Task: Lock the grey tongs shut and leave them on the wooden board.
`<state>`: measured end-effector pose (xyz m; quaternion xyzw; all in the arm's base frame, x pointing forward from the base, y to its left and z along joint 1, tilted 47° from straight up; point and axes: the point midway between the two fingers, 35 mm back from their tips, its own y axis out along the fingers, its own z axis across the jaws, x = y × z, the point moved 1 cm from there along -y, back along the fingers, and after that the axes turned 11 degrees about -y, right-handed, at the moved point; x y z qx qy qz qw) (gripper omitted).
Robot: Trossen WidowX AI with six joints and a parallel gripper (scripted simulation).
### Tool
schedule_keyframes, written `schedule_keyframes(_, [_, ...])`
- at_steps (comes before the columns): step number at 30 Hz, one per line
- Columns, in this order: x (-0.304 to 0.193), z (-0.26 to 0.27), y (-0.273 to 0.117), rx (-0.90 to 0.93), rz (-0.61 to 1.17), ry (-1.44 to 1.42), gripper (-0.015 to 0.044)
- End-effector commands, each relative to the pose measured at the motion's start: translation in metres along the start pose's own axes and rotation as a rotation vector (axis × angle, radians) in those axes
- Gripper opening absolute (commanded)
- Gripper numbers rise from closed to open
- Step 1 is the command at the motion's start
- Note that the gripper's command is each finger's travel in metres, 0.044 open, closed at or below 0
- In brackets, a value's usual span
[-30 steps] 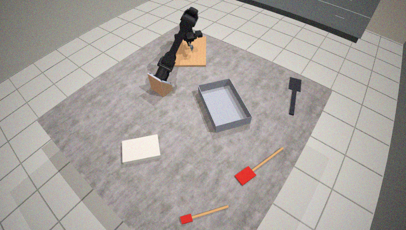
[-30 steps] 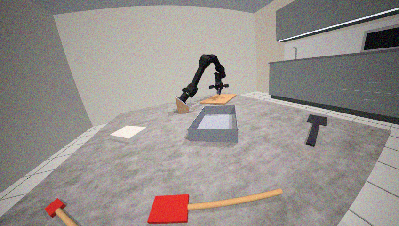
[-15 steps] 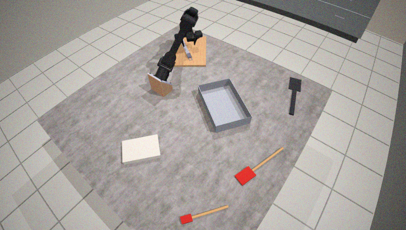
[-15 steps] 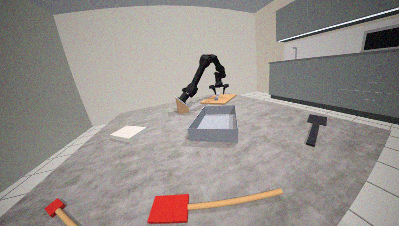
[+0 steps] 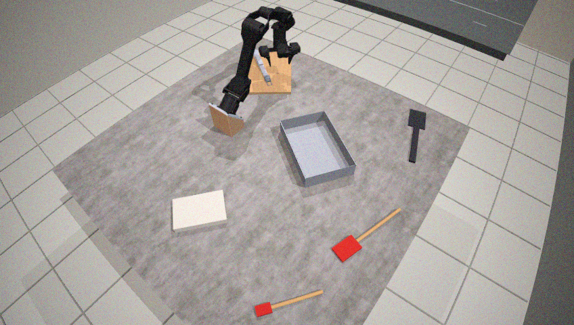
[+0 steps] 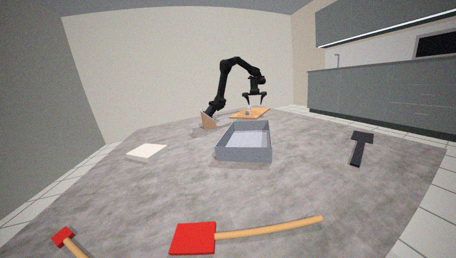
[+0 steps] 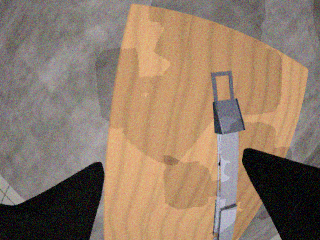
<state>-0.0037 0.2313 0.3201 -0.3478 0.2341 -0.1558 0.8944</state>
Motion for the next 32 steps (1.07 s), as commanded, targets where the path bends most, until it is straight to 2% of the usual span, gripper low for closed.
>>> schedule_keyframes(1, [0.029,-0.003,-0.025,0.0,0.007,-0.006,0.044])
schedule_keyframes(7, [0.062,-0.022,-0.066,0.035,0.017,-0.019,0.044])
schedule_keyframes(14, [0.063,-0.025,-0.078,0.043,0.018,-0.022,0.044])
schedule_keyframes(20, [0.061,-0.028,-0.114,0.047,0.014,-0.017,0.044])
schedule_keyframes(32, [0.061,-0.028,-0.116,0.047,0.013,-0.016,0.044])
